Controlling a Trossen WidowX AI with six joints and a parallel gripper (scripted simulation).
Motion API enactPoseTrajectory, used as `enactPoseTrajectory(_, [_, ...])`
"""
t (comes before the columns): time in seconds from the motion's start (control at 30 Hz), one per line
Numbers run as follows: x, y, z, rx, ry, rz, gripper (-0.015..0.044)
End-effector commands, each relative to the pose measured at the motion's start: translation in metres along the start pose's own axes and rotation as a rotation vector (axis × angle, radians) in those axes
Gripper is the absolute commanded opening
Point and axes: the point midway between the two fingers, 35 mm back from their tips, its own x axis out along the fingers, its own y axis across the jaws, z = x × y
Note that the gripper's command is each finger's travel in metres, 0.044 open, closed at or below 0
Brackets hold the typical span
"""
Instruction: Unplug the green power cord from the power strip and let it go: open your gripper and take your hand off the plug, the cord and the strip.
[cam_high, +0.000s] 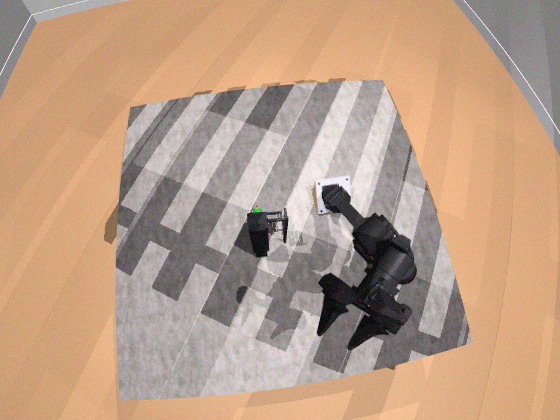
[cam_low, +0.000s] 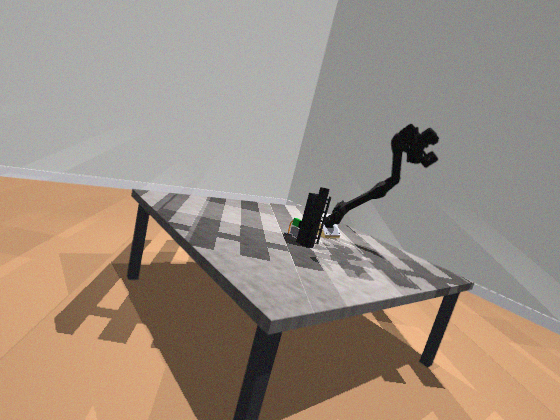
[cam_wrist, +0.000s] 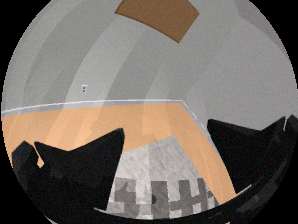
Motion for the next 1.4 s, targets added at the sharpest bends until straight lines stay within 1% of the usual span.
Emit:
enactPoseTrajectory(0.0, [0.0,-0.001,0.0,0.004,-0.002,0.0,0.0374])
enactPoseTrajectory(0.1, [-0.002,-0.015,0.002,0.066,-0.033,-0.001,0.0295])
enactPoseTrajectory(0.27, [-0.01,-0.07,0.002,0.285,-0.142,-0.023,0.0164])
enactPoseTrajectory(0.5, [-0.013,-0.153,-0.022,0.587,-0.248,-0.092,0.016])
enactPoseTrajectory(0.73, [-0.01,-0.235,-0.08,0.89,-0.304,-0.216,0.016])
enactPoseTrajectory(0.9, [-0.011,-0.286,-0.146,1.123,-0.301,-0.344,0.016])
enactPoseTrajectory(1.07, [-0.013,-0.32,-0.226,1.349,-0.259,-0.49,0.016])
enactPoseTrajectory(1.23, [-0.016,-0.333,-0.313,1.565,-0.172,-0.647,0.016])
enactPoseTrajectory(1.37, [-0.02,-0.327,-0.384,1.729,-0.068,-0.777,0.016])
